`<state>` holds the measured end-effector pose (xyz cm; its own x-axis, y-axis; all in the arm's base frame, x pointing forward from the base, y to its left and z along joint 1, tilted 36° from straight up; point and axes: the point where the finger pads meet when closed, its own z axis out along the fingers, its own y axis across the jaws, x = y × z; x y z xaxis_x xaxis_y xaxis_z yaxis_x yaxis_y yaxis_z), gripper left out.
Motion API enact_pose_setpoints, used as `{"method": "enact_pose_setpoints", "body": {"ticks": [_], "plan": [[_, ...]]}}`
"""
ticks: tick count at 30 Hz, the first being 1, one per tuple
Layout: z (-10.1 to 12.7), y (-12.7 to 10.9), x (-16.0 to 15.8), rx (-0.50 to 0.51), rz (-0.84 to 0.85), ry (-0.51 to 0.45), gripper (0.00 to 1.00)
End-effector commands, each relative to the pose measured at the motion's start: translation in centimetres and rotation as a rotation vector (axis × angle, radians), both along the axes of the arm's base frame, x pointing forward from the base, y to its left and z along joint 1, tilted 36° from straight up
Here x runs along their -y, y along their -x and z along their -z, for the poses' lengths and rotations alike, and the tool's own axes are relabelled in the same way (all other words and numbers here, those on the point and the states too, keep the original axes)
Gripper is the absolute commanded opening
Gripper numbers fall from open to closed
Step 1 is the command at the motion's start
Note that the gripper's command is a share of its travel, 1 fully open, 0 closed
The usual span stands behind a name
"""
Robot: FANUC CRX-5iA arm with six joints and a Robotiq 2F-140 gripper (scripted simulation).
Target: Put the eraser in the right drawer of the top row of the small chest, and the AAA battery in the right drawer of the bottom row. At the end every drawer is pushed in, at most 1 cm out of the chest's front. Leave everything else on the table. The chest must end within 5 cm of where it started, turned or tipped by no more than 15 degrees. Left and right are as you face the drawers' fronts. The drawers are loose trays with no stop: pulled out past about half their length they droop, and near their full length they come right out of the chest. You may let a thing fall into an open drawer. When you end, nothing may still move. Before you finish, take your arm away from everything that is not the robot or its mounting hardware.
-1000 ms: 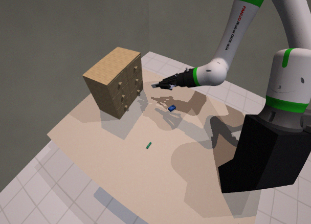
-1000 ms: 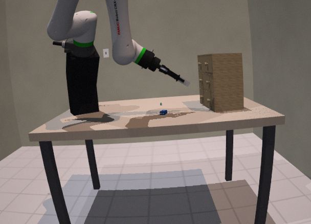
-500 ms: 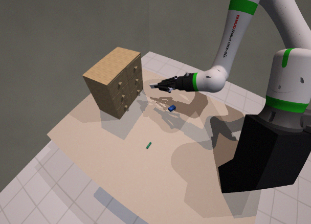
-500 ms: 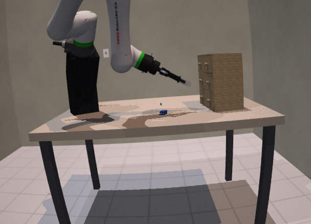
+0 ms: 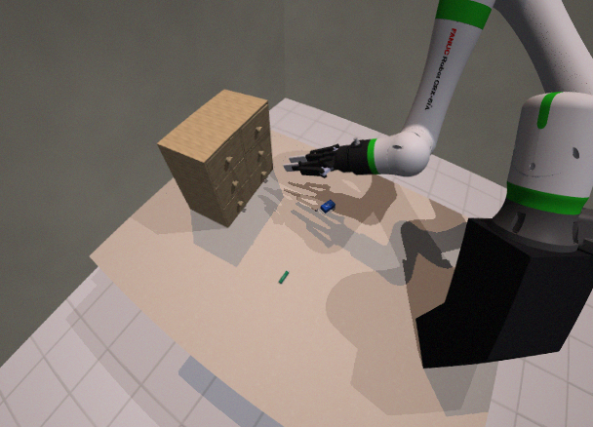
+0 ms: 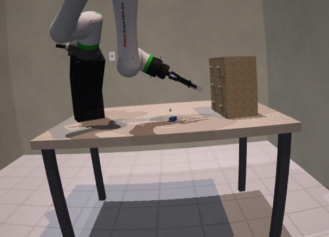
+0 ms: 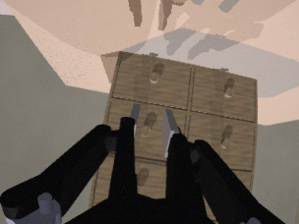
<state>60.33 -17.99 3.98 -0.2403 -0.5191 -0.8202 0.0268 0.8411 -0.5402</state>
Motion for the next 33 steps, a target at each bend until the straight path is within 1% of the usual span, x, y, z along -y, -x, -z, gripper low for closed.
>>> {"method": "enact_pose_setpoints", "body": {"ticks": [1, 13, 20, 22, 33], "plan": [[0.0, 0.0, 0.0, 0.0, 0.0, 0.0, 0.2], [0.1, -0.2, 0.1, 0.0, 0.0, 0.0, 0.2], [1.2, -1.7, 0.8, 0.0, 0.0, 0.0, 0.2], [1.2, -1.7, 0.8, 0.0, 0.0, 0.0, 0.2], [4.5, -6.5, 3.1, 0.0, 0.0, 0.0, 0.2]]}}
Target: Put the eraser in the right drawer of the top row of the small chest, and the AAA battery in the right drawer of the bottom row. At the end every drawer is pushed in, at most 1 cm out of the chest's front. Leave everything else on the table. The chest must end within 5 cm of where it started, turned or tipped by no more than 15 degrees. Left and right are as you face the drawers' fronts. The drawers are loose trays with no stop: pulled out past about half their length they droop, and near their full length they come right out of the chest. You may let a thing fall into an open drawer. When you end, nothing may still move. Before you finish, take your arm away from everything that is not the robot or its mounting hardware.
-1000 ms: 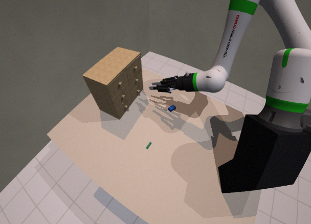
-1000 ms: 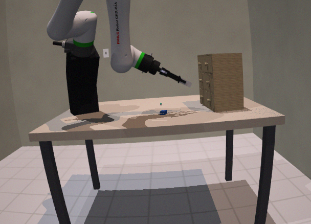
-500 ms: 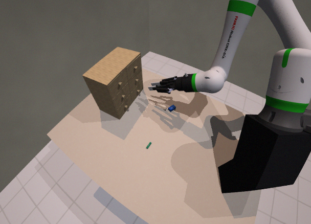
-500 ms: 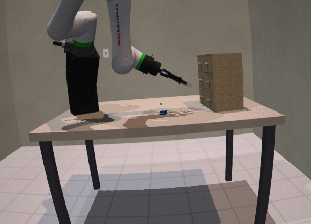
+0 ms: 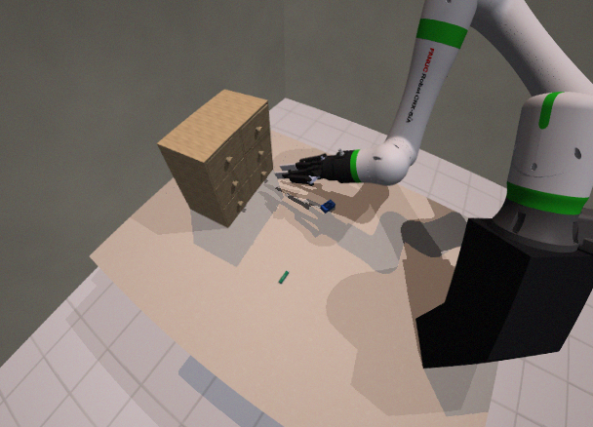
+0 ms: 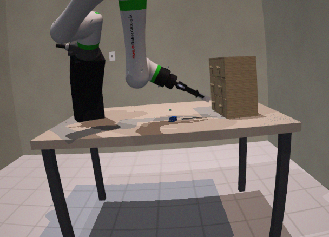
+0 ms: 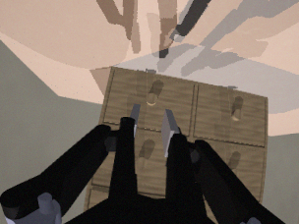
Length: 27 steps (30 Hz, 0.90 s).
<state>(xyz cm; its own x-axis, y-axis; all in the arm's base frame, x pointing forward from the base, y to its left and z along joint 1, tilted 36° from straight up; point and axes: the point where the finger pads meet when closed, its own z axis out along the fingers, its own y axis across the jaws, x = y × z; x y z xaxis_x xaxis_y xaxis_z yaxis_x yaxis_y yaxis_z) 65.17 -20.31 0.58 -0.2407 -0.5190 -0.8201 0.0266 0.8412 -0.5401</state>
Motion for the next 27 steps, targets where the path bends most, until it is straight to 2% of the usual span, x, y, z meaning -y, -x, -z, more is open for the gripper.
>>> {"method": "enact_pose_setpoints", "body": {"ticks": [1, 11, 27], "plan": [[1.4, -2.1, 1.0, 0.001, 0.0, 0.0, 0.2], [2.7, -4.0, 1.8, 0.001, 0.0, 0.0, 0.2], [2.7, -4.1, 1.9, 0.001, 0.0, 0.0, 0.2]]}}
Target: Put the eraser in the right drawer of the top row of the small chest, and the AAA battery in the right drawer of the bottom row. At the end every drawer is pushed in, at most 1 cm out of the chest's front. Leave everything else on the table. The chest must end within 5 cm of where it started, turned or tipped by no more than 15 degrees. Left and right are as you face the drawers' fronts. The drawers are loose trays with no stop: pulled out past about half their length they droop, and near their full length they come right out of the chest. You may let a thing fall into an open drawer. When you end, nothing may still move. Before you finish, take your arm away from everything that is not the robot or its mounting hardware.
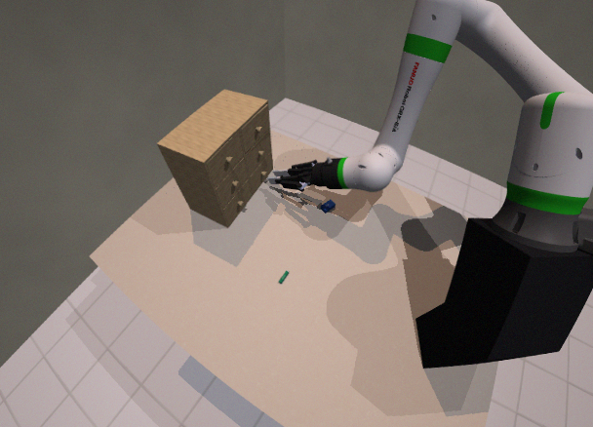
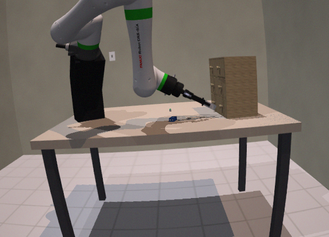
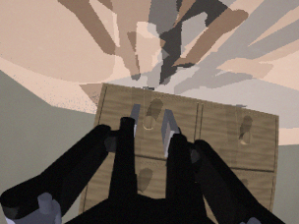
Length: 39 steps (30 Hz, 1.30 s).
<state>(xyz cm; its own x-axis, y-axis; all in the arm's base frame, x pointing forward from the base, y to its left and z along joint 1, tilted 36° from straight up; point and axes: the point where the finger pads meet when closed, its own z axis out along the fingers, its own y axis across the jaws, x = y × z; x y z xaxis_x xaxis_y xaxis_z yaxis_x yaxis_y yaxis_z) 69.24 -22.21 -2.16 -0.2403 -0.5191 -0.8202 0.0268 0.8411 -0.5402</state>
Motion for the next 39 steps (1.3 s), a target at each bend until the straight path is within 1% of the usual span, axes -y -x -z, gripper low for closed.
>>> {"method": "enact_pose_setpoints", "body": {"ticks": [1, 18, 39], "plan": [[0.0, 0.0, 0.0, 0.0, 0.0, 0.0, 0.2], [-0.1, -0.3, 0.0, 0.0, 0.0, 0.0, 0.2], [-0.8, -3.0, -0.4, 0.0, 0.0, 0.0, 0.2]]}}
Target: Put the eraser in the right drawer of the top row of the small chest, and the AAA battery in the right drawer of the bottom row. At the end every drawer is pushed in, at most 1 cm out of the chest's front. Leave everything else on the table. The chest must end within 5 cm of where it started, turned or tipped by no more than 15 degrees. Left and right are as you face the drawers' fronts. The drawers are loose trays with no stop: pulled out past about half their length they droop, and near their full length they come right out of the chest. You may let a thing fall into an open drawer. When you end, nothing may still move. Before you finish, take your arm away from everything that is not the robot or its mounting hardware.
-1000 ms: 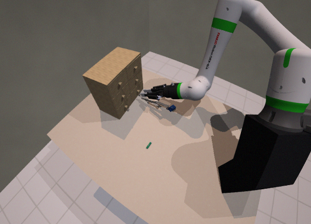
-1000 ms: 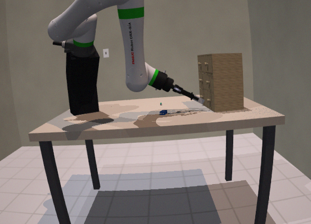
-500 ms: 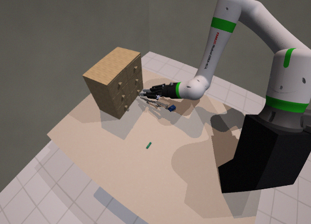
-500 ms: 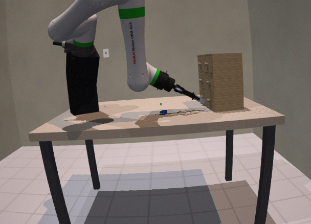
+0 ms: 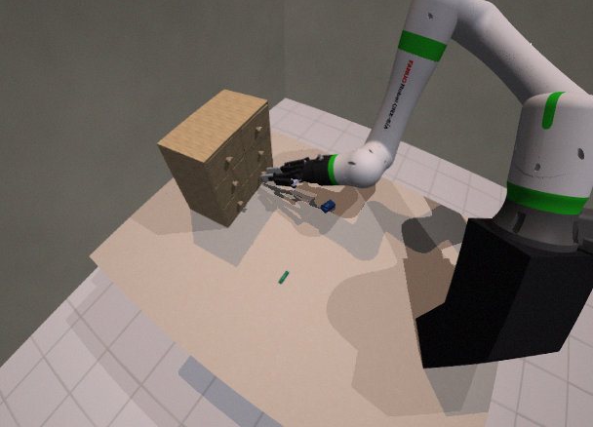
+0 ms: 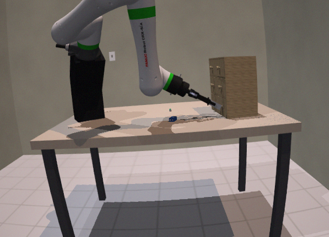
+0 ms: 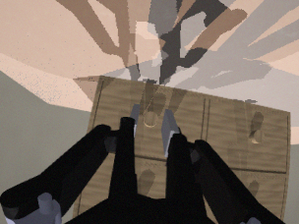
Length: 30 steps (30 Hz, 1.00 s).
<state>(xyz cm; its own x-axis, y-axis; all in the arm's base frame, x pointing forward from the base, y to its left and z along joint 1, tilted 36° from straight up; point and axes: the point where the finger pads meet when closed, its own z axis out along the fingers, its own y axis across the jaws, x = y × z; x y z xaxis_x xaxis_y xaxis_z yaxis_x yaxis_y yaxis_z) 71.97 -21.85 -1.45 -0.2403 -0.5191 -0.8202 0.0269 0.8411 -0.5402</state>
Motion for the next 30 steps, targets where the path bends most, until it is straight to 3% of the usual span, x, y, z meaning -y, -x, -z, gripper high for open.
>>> {"method": "enact_pose_setpoints", "body": {"ticks": [1, 30], "plan": [[-0.1, -0.39, -0.06, 0.0, 0.0, 0.0, 0.2], [-0.17, -0.64, -0.1, 0.0, 0.0, 0.0, 0.2]]}}
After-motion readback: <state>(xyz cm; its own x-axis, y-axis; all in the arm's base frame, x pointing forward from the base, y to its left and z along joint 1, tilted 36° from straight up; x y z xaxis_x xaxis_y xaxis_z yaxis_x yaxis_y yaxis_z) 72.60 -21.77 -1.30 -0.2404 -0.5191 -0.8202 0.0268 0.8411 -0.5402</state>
